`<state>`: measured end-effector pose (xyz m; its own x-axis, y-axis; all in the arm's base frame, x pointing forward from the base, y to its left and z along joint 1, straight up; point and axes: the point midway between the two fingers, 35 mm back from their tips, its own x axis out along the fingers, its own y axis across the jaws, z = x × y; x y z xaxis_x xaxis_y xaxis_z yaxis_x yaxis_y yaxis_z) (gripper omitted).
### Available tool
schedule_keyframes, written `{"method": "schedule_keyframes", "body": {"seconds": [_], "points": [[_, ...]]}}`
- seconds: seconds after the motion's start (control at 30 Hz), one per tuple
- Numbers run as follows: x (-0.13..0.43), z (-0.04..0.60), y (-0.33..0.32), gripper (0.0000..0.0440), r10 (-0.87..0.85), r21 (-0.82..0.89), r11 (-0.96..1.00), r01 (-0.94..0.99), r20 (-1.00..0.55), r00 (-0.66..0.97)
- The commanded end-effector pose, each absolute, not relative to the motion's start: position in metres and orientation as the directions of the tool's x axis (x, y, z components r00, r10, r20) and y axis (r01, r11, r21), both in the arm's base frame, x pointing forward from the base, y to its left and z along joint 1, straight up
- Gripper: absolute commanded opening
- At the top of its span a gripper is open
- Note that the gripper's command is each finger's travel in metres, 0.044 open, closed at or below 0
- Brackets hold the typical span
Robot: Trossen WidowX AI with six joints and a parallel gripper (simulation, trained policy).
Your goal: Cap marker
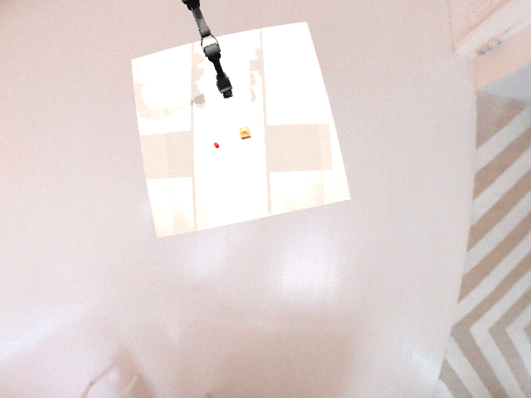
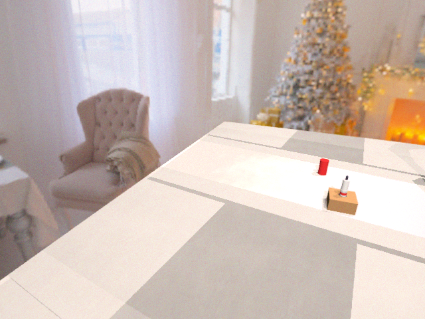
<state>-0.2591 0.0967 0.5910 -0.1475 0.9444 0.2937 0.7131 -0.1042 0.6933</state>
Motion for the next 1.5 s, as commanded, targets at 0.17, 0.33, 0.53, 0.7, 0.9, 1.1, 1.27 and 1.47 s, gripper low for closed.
{"method": "schedule_keyframes", "body": {"seconds": [0.17, 0.33, 0.53, 0.7, 0.9, 1.1, 1.27, 1.47], "points": [[-0.262, 0.601, 0.083, 0.0246, 0.927, 0.695, -0.082, 0.714, 0.316, -0.201], [-0.263, 0.611, 0.070, 0.0195, 0.908, 0.702, -0.066, 0.709, 0.337, -0.249], [-0.264, 0.622, 0.056, 0.0214, 0.882, 0.713, -0.047, 0.700, 0.358, -0.305], [-0.265, 0.630, 0.045, 0.0228, 0.858, 0.721, -0.029, 0.692, 0.373, -0.353], [-0.264, 0.641, 0.031, 0.0243, 0.825, 0.731, -0.007, 0.682, 0.390, -0.410], [-0.262, 0.650, 0.017, 0.0256, 0.787, 0.741, 0.016, 0.671, 0.405, -0.466], [-0.261, 0.657, 0.005, 0.0267, 0.752, 0.749, 0.036, 0.662, 0.416, -0.512], [-0.259, 0.664, -0.010, 0.0276, 0.706, 0.759, 0.060, 0.648, 0.427, -0.565]]}}
